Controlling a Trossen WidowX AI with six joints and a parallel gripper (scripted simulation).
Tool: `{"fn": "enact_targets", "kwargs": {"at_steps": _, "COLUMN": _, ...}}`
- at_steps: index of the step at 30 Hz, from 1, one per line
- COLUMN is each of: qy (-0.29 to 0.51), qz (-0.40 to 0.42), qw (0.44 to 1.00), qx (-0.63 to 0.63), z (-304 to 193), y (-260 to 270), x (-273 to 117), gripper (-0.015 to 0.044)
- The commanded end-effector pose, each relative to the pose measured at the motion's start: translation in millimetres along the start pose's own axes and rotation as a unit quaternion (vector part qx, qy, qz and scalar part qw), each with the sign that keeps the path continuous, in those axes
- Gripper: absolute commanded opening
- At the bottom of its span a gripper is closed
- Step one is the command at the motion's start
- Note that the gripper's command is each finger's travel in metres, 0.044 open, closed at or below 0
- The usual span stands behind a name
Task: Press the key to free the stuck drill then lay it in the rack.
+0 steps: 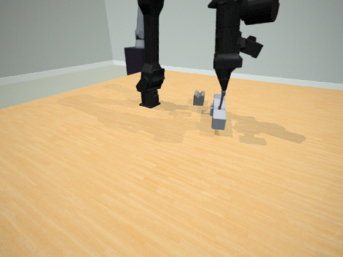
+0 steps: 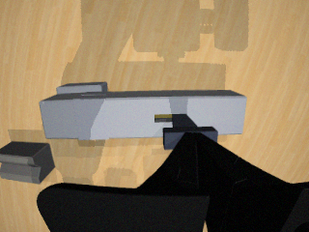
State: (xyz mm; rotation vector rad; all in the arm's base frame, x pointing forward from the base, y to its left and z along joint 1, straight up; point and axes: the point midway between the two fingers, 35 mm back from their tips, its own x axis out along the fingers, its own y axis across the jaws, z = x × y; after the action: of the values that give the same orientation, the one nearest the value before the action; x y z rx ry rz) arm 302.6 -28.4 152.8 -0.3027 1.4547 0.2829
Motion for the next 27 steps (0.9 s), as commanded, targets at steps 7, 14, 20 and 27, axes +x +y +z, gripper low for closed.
{"fn": "enact_targets", "kwargs": {"at_steps": 7, "qy": 0.033, "qz": 0.009, "qw": 0.999, "qx": 0.001, "z": -8.5, "y": -0.3, "x": 24.8, "gripper": 0.0}}
{"fn": "enact_targets", "kwargs": {"at_steps": 14, "qy": 0.033, "qz": 0.009, "qw": 0.999, "qx": 0.001, "z": -8.7, "y": -0.4, "x": 26.9, "gripper": 0.0}}
{"fn": "enact_targets", "kwargs": {"at_steps": 20, "qy": 0.033, "qz": 0.009, "qw": 0.999, "qx": 0.001, "z": -8.8, "y": -0.5, "x": 28.6, "gripper": 0.0}}
{"fn": "enact_targets", "kwargs": {"at_steps": 27, "qy": 0.033, "qz": 0.009, "qw": 0.999, "qx": 0.001, "z": -8.8, "y": -0.6, "x": 31.0, "gripper": 0.0}}
